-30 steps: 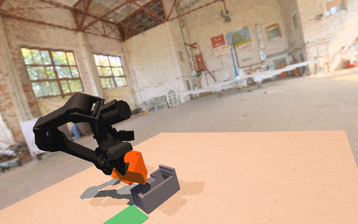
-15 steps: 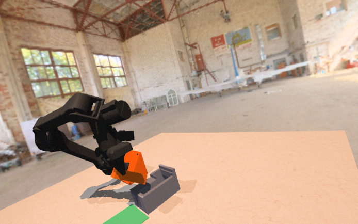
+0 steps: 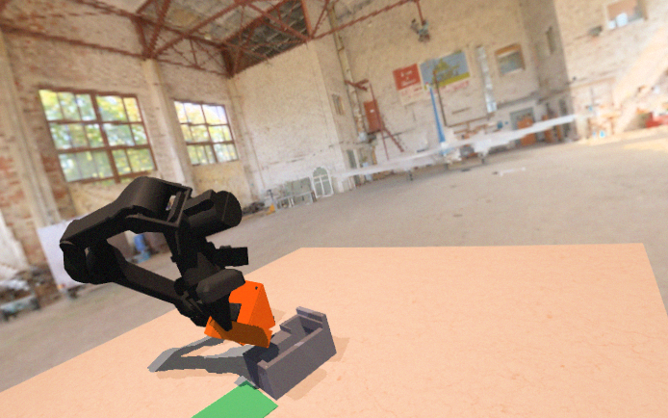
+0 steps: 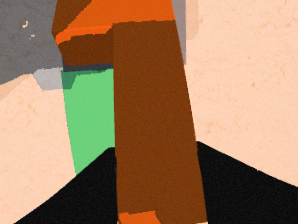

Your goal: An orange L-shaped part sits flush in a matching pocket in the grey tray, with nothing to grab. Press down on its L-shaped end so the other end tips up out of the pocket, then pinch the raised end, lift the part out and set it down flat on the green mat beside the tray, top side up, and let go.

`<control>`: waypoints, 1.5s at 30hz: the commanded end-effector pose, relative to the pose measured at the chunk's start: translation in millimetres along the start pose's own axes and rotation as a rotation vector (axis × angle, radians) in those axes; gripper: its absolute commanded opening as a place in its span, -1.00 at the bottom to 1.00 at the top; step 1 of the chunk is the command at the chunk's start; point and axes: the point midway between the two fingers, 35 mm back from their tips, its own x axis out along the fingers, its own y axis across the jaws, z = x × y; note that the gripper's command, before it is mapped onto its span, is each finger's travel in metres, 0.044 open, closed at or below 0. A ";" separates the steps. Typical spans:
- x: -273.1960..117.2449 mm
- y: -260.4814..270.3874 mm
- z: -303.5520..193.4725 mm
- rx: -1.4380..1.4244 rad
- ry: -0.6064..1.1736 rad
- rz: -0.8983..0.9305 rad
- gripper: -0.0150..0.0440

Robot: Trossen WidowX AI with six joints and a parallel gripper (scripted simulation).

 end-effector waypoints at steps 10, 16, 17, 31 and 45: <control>3.8 -0.1 -22.5 0.003 0.006 0.002 -0.49; 7.0 0.5 -31.6 0.003 0.010 0.010 -0.49; 7.5 0.7 -33.1 0.003 0.011 0.011 -0.49; 17.9 2.9 -52.7 0.004 0.026 0.043 -0.49; 33.7 6.0 -67.1 0.012 0.052 0.072 -0.49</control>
